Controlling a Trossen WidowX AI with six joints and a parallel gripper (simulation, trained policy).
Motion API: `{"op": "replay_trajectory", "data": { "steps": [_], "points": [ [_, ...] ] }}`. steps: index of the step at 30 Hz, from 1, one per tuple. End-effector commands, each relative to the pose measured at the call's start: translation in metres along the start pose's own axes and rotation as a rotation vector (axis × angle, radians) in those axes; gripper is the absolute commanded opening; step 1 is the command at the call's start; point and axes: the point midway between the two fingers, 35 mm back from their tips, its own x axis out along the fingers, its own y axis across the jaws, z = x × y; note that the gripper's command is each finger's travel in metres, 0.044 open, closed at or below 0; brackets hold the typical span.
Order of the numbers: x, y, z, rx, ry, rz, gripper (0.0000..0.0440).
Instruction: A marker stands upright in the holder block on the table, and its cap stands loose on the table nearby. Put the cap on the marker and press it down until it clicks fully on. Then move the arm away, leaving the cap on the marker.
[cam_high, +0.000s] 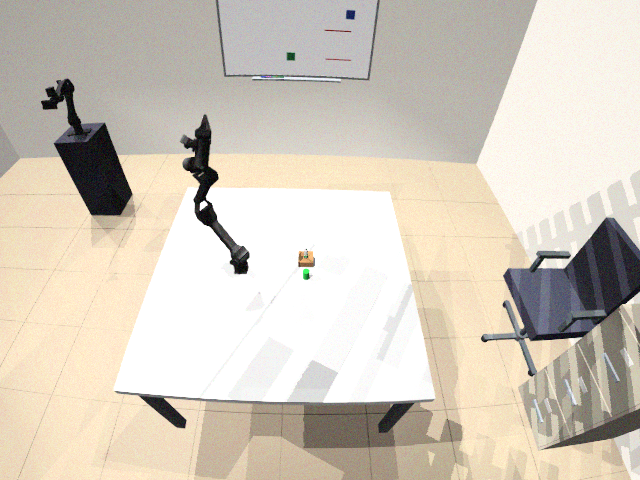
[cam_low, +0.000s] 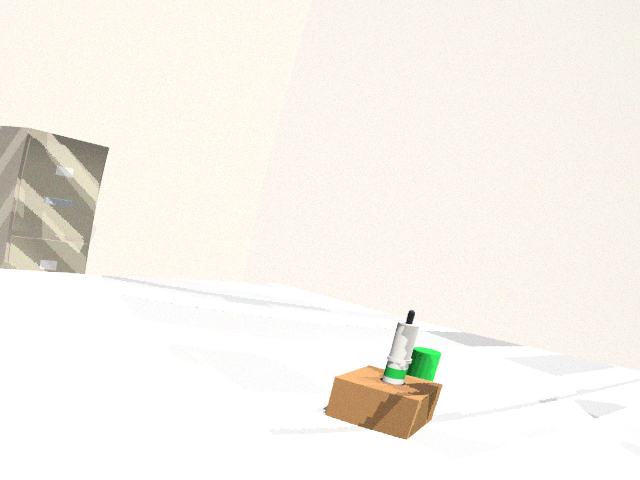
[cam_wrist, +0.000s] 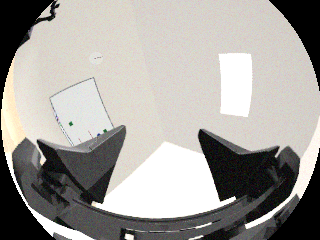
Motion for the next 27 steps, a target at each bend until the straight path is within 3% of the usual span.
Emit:
{"op": "replay_trajectory", "data": {
  "steps": [1,8,27],
  "points": [
    [0.0,-0.002,-0.002,0.005,0.008,-0.008,0.0375],
    [-0.001,-0.016,-0.013,0.039,0.064,-0.06,0.0218],
    [-0.013,-0.043,-0.055,0.127,0.276,-0.155,0.0275]
  ]
}}
